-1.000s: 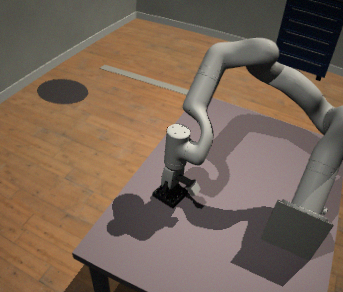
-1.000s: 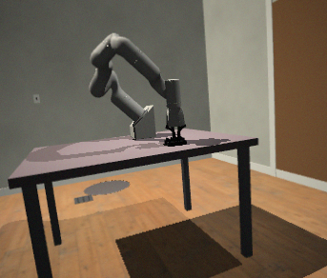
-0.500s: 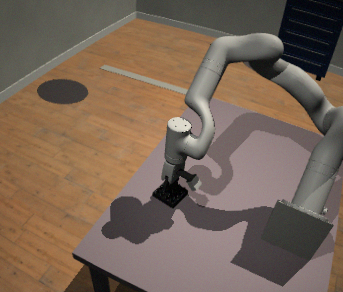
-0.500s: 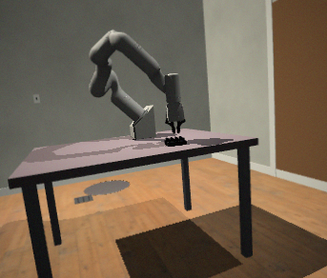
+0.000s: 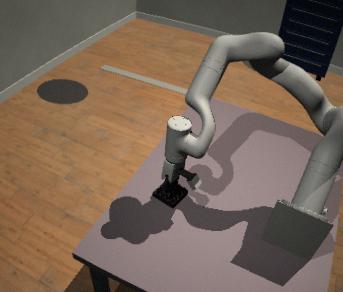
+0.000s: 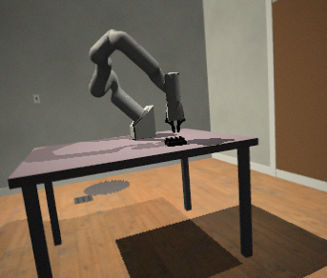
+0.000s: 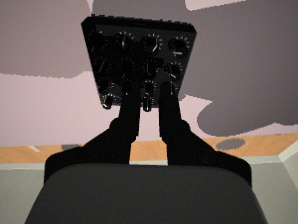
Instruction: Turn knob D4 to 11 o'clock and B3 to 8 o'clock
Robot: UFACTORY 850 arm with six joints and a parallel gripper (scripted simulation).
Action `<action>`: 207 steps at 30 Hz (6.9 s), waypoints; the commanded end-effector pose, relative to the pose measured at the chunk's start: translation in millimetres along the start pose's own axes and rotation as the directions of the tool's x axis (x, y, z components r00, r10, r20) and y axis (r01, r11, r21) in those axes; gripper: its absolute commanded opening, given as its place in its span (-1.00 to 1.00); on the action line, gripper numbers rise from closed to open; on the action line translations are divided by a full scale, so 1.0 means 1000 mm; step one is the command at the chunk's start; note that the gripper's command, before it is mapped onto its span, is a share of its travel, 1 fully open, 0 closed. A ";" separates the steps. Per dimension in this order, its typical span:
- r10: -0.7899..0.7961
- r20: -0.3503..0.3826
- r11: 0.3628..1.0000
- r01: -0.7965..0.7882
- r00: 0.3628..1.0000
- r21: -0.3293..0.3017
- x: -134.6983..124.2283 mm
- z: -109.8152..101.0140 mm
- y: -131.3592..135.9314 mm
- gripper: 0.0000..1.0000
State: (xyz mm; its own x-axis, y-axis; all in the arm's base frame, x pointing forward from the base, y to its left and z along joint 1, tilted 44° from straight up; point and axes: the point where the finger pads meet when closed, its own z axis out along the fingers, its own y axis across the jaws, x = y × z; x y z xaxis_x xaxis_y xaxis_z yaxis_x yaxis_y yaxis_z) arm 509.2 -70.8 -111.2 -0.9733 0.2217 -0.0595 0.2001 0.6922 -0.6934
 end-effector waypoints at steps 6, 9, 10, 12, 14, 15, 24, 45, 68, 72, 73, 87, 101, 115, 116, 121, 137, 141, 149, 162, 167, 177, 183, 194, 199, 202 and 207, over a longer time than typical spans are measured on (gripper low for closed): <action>0.012 0.001 1.000 -0.012 1.000 -0.001 -0.001 -0.001 0.000 -0.61; 0.043 0.001 0.999 -0.043 0.999 -0.001 -0.001 -0.001 0.000 -0.61; 0.059 0.001 0.998 -0.059 0.998 -0.001 -0.001 -0.001 0.000 -0.61; 0.102 0.001 0.995 -0.102 0.995 -0.001 -0.001 -0.002 0.000 -0.61; 0.159 0.001 0.987 -0.159 0.987 -0.001 -0.001 -0.002 0.000 -0.61; 0.193 0.001 0.981 -0.193 0.981 -0.001 -0.001 -0.002 0.000 -0.61; 0.430 0.001 0.903 -0.430 0.903 -0.001 -0.001 -0.004 0.000 -0.61; 0.869 0.000 0.495 -0.869 0.495 -0.002 -0.001 -0.008 0.000 -0.61; 0.993 -0.001 -0.120 -0.993 -0.120 -0.001 -0.001 -0.012 0.000 -0.61; 0.968 -0.001 -0.249 -0.968 -0.249 -0.001 -0.001 -0.013 0.000 -0.61; 0.961 -0.001 -0.276 -0.961 -0.276 -0.001 -0.001 -0.013 0.000 -0.61; 0.774 -0.001 -0.633 -0.774 -0.633 -0.001 -0.001 -0.016 0.000 -0.61; 0.456 -0.002 -0.890 -0.456 -0.890 0.000 -0.001 -0.018 0.000 -0.61; 0.100 -0.001 -0.995 -0.100 -0.995 0.001 -0.001 -0.021 0.000 -0.61; 0.084 -0.001 -0.996 -0.084 -0.996 0.001 -0.001 -0.021 0.000 -0.61; 0.054 -0.001 -0.999 -0.054 -0.999 0.001 -0.001 -0.021 0.000 -0.61; 0.044 -0.001 -0.999 -0.044 -0.999 0.001 -0.001 -0.021 0.000 -0.61; 0.044 -0.001 -0.999 -0.044 -0.999 0.001 -0.001 -0.021 0.000 -0.61; 0.044 -0.001 -0.999 -0.044 -0.999 0.001 -0.001 -0.021 0.000 -0.61; 0.044 -0.001 -0.999 -0.044 -0.999 0.001 -0.001 -0.021 0.000 -0.61; 0.044 -0.001 -0.999 -0.044 -0.999 0.001 -0.001 -0.021 0.000 -0.61; 0.044 -0.002 -0.999 -0.044 -0.999 0.001 -0.001 -0.017 0.000 -0.61; 0.044 -0.002 -0.999 -0.044 -0.999 0.001 -0.001 -0.011 0.000 -0.61; 0.044 -0.002 -0.999 -0.044 -0.999 0.001 -0.001 0.001 0.000 -0.61; 0.044 -0.002 -0.999 -0.044 -0.999 0.001 -0.001 0.008 0.000 -0.61; 0.044 -0.002 -0.999 -0.044 -0.999 0.001 -0.001 0.012 0.000 -0.61; 0.044 -0.002 -0.999 -0.044 -0.999 0.001 -0.001 0.015 0.000 -0.61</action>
State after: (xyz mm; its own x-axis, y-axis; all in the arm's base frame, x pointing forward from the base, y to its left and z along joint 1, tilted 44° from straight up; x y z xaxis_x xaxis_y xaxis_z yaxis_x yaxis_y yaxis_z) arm 507.8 -79.9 -120.6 0.9812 -0.1909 0.0286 -0.1567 -0.7014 0.6954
